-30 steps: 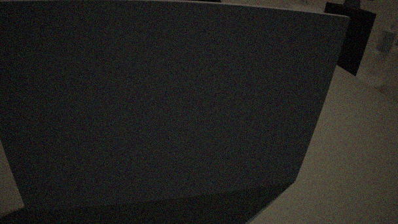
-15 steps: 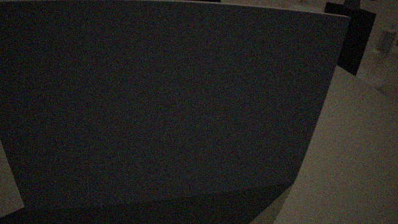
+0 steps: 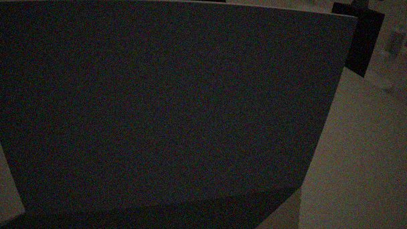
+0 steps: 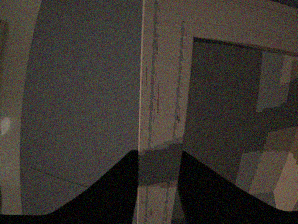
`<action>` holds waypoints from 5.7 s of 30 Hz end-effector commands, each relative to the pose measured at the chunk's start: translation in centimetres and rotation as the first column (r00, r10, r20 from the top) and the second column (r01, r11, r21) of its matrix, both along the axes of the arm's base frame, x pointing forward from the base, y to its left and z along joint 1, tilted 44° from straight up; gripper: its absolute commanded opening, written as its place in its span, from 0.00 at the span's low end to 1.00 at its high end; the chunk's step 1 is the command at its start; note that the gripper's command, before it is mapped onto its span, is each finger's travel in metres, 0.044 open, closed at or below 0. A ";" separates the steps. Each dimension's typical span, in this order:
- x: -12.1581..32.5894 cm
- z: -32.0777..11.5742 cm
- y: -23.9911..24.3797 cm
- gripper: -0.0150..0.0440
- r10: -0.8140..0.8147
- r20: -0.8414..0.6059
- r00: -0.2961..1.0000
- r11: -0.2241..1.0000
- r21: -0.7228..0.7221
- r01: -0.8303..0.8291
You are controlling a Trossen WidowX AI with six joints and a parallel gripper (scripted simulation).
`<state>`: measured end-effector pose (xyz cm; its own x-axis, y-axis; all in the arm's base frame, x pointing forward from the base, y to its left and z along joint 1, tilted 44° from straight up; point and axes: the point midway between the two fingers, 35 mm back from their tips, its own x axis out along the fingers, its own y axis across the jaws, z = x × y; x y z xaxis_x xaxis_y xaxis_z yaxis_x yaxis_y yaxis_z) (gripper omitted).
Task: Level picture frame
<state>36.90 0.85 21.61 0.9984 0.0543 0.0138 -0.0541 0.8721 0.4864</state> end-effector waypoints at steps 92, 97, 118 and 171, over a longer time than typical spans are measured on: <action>0.0 0.7 -0.4 0.25 0.013 0.008 1.000 1.000 0.002 -0.013; 0.0 0.6 -0.5 0.25 0.013 0.008 1.000 1.000 0.002 -0.013; 0.1 0.4 -0.9 0.25 0.004 0.004 1.000 1.000 0.003 -0.004; 0.0 0.6 -0.7 0.25 0.012 -0.013 1.000 0.959 0.283 -0.008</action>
